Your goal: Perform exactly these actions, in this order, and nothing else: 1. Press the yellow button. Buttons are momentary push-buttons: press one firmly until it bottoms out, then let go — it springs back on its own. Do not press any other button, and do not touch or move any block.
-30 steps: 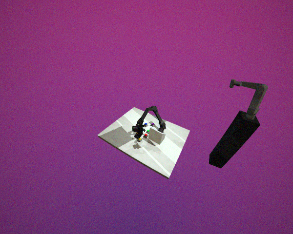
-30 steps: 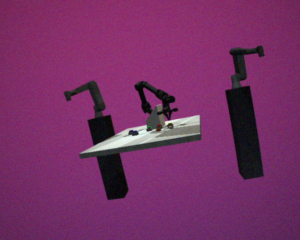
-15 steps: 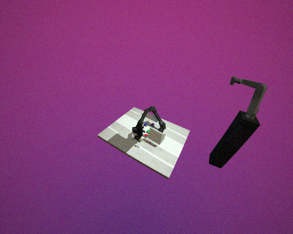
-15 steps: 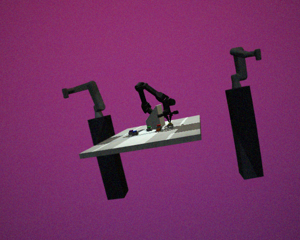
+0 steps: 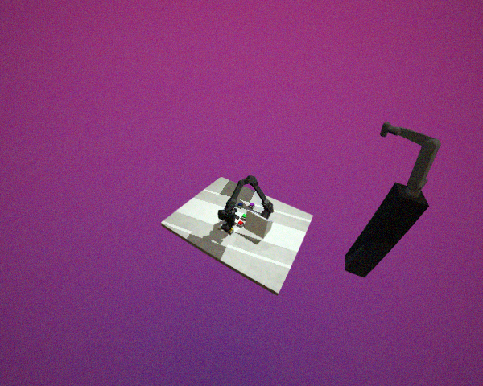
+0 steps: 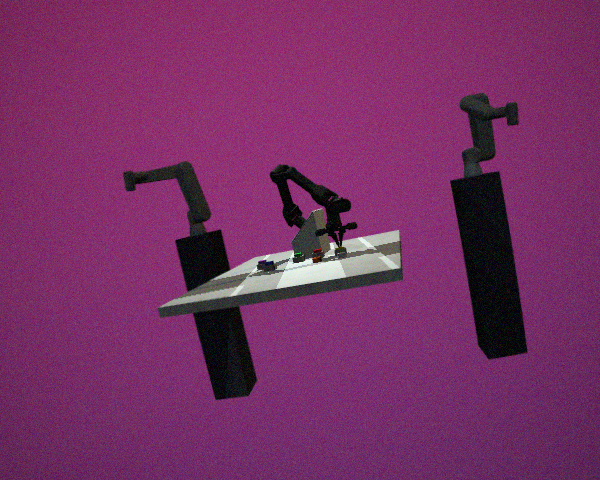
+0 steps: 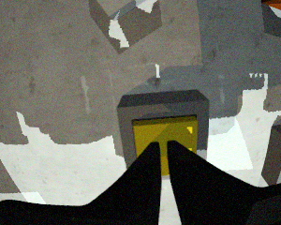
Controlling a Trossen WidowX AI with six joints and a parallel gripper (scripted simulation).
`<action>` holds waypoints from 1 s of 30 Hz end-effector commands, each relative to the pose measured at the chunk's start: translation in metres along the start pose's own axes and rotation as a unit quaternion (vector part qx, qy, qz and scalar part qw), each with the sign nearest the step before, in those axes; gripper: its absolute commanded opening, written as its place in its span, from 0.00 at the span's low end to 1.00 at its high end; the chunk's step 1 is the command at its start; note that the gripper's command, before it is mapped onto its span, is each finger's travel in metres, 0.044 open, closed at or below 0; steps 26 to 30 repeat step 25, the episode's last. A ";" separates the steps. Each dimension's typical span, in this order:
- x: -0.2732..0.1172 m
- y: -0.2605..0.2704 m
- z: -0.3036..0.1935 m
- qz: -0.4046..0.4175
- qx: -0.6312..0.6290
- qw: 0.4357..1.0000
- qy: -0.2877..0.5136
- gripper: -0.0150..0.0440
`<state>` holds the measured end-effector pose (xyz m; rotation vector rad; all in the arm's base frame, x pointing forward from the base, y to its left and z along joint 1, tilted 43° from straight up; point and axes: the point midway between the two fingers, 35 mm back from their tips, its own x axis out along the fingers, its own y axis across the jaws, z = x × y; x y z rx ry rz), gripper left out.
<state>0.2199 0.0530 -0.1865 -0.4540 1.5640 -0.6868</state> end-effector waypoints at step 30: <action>-0.095 0.018 0.030 -0.001 -0.003 1.000 0.001 0.78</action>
